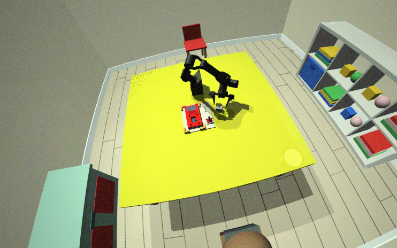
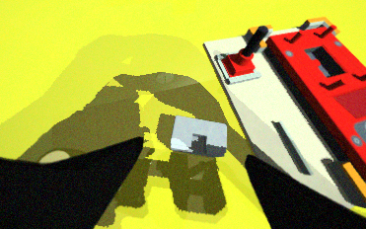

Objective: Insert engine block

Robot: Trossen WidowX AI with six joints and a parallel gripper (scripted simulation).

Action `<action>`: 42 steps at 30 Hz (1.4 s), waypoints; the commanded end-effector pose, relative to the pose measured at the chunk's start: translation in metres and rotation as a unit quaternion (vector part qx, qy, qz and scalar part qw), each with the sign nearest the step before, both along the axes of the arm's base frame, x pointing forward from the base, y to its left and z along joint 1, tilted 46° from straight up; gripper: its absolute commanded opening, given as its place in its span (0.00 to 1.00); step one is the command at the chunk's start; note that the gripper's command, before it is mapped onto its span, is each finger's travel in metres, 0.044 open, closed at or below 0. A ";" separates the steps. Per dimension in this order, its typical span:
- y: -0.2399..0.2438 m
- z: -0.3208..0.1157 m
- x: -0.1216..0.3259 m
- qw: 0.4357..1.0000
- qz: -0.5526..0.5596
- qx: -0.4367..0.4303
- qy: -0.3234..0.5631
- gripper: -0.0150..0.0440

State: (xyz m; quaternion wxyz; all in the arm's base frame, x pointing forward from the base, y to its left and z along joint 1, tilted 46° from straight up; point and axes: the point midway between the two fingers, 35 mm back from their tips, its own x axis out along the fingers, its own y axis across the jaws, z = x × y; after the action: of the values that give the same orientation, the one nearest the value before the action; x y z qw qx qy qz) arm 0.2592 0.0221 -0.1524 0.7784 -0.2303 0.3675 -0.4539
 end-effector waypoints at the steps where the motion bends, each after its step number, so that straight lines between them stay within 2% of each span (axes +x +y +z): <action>1: 0.003 0.003 0.006 0.998 -0.044 0.036 0.031 1.00; 17: 0.012 0.037 0.019 0.949 -0.205 0.192 0.143 1.00; 29: 0.005 0.041 0.034 0.948 -0.207 0.193 0.144 1.00; 42: -0.013 0.023 0.029 0.948 -0.207 0.193 0.143 1.00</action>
State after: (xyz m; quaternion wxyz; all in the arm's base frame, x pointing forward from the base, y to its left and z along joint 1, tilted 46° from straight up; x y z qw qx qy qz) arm 0.2900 0.0128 -0.1265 0.6358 -0.0526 0.5951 -0.4887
